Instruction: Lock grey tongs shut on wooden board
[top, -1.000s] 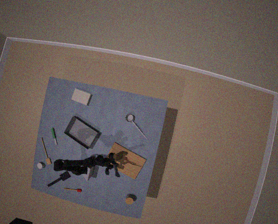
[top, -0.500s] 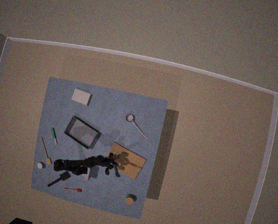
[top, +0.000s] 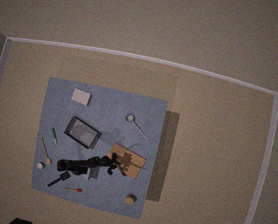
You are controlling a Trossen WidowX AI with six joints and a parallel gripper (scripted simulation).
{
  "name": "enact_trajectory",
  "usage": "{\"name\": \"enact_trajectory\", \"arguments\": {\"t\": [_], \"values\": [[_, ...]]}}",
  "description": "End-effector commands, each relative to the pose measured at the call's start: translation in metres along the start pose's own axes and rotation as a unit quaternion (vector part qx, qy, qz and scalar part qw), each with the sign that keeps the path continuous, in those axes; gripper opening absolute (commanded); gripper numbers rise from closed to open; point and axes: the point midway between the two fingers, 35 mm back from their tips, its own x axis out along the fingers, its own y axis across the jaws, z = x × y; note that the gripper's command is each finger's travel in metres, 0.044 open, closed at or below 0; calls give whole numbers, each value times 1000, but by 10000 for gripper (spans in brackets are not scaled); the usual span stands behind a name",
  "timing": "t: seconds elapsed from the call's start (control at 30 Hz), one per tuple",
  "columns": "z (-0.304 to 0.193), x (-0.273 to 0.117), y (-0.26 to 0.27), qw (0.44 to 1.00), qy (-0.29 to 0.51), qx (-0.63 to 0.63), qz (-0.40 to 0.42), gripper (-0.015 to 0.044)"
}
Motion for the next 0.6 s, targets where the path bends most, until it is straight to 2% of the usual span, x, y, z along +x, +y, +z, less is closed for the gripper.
{"name": "enact_trajectory", "arguments": {"t": [0.0,0.57], "values": [[-4,5,-2,1000,-22,-5,2,-150],[-4,23,-4,990,-136,-22,13,-150]]}}
